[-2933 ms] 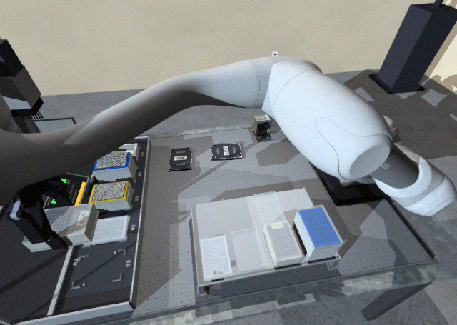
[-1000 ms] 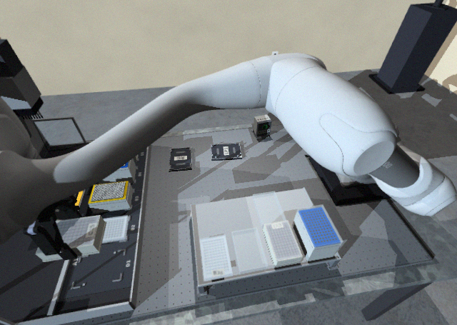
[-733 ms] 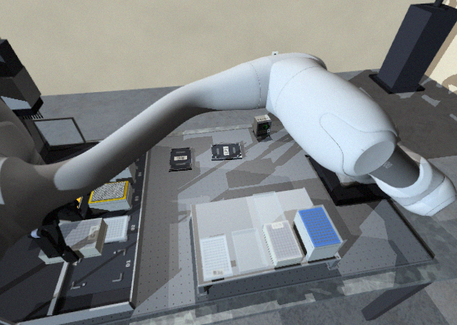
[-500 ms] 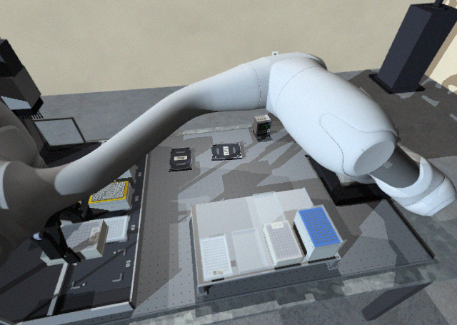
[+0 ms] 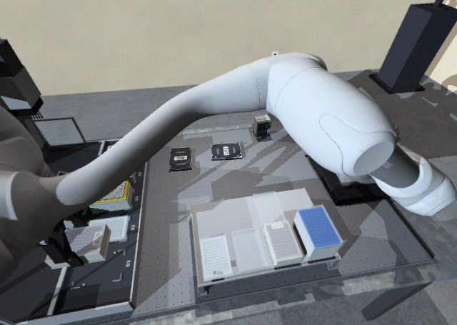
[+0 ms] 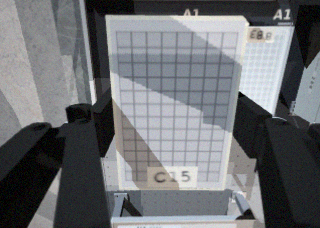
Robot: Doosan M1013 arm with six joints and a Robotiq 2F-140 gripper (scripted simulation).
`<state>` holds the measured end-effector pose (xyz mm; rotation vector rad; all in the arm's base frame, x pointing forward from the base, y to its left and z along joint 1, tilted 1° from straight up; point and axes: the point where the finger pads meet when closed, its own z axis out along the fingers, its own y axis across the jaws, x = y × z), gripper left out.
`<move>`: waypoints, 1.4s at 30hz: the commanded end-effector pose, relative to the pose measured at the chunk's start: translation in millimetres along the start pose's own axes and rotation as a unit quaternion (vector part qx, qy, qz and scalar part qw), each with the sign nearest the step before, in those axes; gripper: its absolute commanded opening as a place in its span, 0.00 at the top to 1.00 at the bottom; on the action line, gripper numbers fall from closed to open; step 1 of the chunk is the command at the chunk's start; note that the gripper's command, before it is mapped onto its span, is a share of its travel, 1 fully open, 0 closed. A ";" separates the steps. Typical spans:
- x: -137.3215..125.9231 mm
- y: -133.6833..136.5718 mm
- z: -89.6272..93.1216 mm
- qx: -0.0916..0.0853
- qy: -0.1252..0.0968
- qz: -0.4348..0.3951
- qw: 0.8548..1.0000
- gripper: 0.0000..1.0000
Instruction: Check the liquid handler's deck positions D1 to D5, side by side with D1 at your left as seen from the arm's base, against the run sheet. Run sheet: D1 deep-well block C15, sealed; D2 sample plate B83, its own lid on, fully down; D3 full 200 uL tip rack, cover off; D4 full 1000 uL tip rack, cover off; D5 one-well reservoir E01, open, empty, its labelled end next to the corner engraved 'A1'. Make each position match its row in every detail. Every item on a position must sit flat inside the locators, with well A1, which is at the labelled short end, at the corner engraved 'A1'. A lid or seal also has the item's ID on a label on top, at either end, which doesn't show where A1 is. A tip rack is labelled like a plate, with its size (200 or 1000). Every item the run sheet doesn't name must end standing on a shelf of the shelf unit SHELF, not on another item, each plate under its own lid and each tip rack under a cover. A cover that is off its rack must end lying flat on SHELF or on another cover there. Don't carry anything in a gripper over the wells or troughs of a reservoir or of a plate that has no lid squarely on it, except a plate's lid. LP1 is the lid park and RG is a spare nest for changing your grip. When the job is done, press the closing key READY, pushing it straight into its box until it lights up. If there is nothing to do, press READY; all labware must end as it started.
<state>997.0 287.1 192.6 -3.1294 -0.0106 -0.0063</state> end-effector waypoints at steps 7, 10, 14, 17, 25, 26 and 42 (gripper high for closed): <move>0.1 -0.2 13.3 0.000 0.001 0.000 1.000 0.90; 0.1 -0.2 18.3 0.000 0.001 0.000 1.000 0.90; 0.2 -0.2 21.6 0.000 0.001 0.000 1.000 0.90; 0.2 -0.2 26.6 0.000 0.001 0.000 1.000 0.90; 0.2 -0.2 40.0 0.000 0.001 0.000 1.000 0.90; 0.2 -0.2 41.6 0.000 0.001 0.000 1.000 0.90; 0.3 -0.2 64.9 0.000 0.001 0.000 1.000 0.90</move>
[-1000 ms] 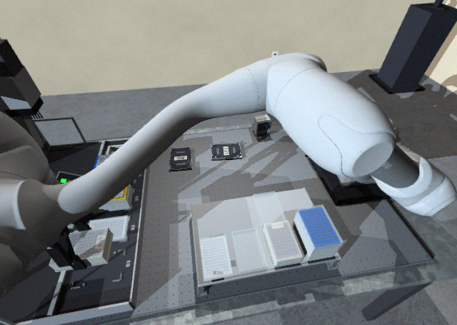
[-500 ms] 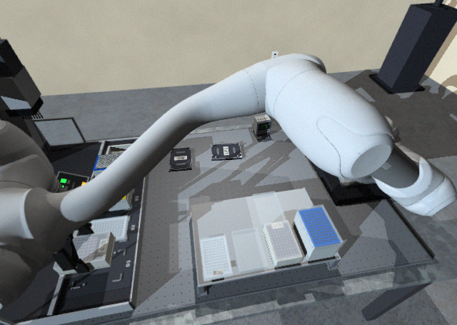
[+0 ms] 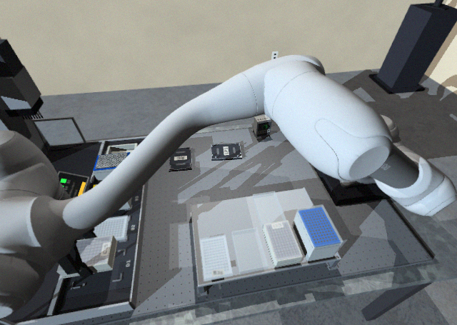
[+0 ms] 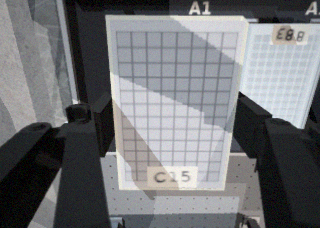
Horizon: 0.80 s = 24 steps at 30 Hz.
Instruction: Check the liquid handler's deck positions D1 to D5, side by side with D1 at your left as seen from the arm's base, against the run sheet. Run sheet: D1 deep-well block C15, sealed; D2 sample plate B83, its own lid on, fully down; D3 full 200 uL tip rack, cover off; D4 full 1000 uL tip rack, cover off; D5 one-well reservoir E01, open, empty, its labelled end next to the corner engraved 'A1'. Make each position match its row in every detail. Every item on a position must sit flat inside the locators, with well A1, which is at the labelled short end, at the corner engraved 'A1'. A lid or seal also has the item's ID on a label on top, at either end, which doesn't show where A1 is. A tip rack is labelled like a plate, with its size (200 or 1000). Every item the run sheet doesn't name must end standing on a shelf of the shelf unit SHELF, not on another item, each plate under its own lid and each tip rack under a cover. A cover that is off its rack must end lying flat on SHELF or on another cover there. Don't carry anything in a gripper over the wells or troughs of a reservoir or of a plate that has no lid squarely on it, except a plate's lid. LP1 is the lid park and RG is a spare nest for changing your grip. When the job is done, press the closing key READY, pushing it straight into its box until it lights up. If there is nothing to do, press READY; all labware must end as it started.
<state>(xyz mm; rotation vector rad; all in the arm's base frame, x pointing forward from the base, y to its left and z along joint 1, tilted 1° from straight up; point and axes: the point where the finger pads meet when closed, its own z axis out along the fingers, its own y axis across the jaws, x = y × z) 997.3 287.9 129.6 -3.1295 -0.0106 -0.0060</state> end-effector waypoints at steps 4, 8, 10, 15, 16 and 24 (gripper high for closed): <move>0.3 -0.2 8.6 0.000 0.001 0.000 1.000 0.90; 0.3 -0.2 11.9 0.001 0.001 0.000 1.000 0.90; 0.3 -0.2 15.3 0.000 0.001 0.000 1.000 0.90; 0.3 -0.2 23.6 0.000 0.001 0.000 1.000 0.90; 0.3 -0.2 25.3 0.000 0.001 0.000 1.000 0.90; 0.3 -0.2 35.3 0.001 0.001 0.000 1.000 0.90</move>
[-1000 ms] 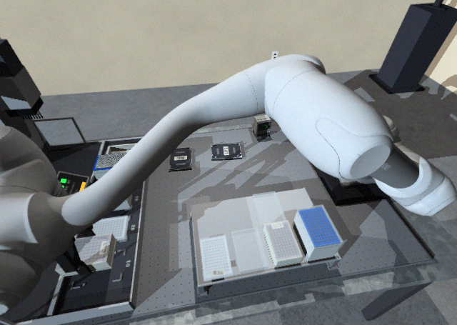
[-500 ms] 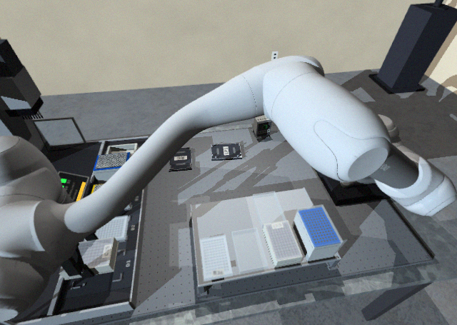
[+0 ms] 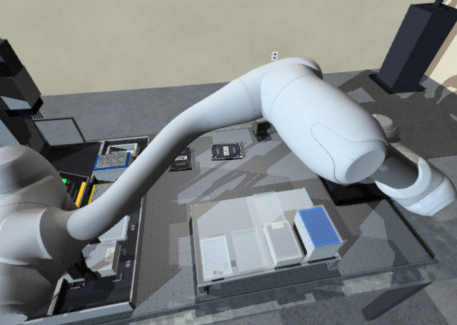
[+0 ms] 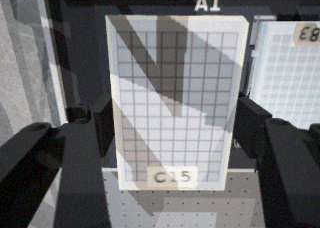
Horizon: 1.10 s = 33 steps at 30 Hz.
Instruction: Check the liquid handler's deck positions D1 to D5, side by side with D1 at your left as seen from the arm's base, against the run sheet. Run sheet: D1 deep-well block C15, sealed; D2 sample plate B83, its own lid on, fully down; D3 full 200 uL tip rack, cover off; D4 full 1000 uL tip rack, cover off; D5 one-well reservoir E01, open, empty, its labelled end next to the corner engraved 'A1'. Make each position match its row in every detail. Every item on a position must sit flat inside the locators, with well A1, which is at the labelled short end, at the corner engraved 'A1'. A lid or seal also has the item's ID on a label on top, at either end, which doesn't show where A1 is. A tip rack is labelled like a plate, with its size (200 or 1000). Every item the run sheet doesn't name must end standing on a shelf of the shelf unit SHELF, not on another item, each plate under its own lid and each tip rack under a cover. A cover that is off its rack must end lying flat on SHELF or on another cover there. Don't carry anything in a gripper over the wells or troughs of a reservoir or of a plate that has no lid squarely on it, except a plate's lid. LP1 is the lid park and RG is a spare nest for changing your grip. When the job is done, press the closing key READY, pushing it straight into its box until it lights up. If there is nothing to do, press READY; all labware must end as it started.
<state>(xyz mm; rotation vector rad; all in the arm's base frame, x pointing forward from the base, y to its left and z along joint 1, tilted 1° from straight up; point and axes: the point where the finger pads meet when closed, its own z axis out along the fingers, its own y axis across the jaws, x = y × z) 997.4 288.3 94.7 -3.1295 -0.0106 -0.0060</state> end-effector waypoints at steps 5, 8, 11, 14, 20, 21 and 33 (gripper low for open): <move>0.4 -0.2 8.7 0.000 0.001 0.000 1.000 0.90; 0.4 -0.2 13.7 0.000 0.001 0.000 1.000 0.90; 0.4 -0.2 18.7 0.000 0.001 0.000 1.000 0.90; 0.4 -0.2 20.2 0.000 0.001 0.000 1.000 0.90; 0.4 -0.2 20.1 0.000 0.001 0.000 1.000 0.90; 0.4 -0.2 20.1 0.000 0.001 0.000 1.000 0.90; 0.4 -0.2 20.1 0.000 0.001 0.000 1.000 0.90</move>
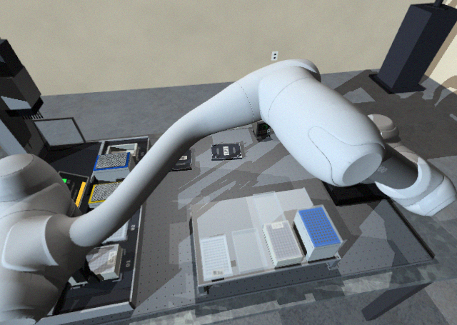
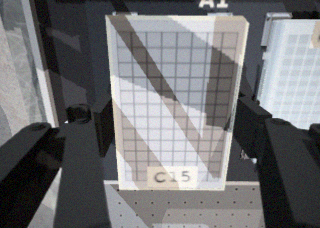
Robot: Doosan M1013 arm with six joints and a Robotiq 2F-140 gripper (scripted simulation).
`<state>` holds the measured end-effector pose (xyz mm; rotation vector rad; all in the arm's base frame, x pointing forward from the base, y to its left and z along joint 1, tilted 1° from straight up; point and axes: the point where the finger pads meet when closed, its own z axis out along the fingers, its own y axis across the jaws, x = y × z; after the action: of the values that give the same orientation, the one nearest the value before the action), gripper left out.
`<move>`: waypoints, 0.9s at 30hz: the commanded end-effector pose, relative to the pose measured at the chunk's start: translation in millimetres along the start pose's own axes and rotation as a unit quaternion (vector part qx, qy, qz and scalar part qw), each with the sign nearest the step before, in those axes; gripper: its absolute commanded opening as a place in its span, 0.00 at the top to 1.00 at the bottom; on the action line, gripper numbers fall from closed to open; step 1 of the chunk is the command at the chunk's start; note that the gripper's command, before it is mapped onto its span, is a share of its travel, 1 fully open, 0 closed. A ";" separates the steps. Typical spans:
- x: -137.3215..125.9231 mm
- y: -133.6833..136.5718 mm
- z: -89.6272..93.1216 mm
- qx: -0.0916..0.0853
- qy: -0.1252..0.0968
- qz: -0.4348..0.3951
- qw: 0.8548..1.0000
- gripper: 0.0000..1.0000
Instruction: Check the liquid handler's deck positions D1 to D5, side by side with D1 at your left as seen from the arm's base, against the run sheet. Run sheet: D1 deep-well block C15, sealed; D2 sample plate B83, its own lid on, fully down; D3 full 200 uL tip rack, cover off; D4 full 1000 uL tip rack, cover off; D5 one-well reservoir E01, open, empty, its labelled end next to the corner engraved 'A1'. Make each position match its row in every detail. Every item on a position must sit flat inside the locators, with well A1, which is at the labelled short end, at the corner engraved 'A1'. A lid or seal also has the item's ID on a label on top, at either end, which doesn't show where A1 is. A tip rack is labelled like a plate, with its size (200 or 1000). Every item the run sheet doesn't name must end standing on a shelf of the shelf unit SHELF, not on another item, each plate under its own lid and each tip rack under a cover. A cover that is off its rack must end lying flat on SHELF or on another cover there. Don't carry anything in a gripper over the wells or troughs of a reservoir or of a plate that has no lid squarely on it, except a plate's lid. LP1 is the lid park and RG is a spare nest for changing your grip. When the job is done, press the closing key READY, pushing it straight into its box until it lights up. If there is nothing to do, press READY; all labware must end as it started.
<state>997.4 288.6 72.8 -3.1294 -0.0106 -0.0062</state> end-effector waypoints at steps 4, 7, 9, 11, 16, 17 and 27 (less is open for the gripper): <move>0.4 -0.2 -1.8 0.000 0.001 0.000 1.000 0.90; 0.4 -0.2 -1.8 0.000 0.001 0.000 1.000 0.90; 0.4 -0.2 -1.8 0.000 0.001 0.000 1.000 0.90; 0.4 -0.2 -1.8 0.000 0.001 0.000 1.000 0.90; 0.4 -0.2 -1.8 0.000 0.001 0.000 1.000 0.90; 0.4 -0.2 -1.8 0.000 0.001 0.000 1.000 0.90; 0.4 -0.2 1.6 0.000 0.001 0.000 1.000 0.90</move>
<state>997.5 288.6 70.1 -3.1294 -0.0106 -0.0062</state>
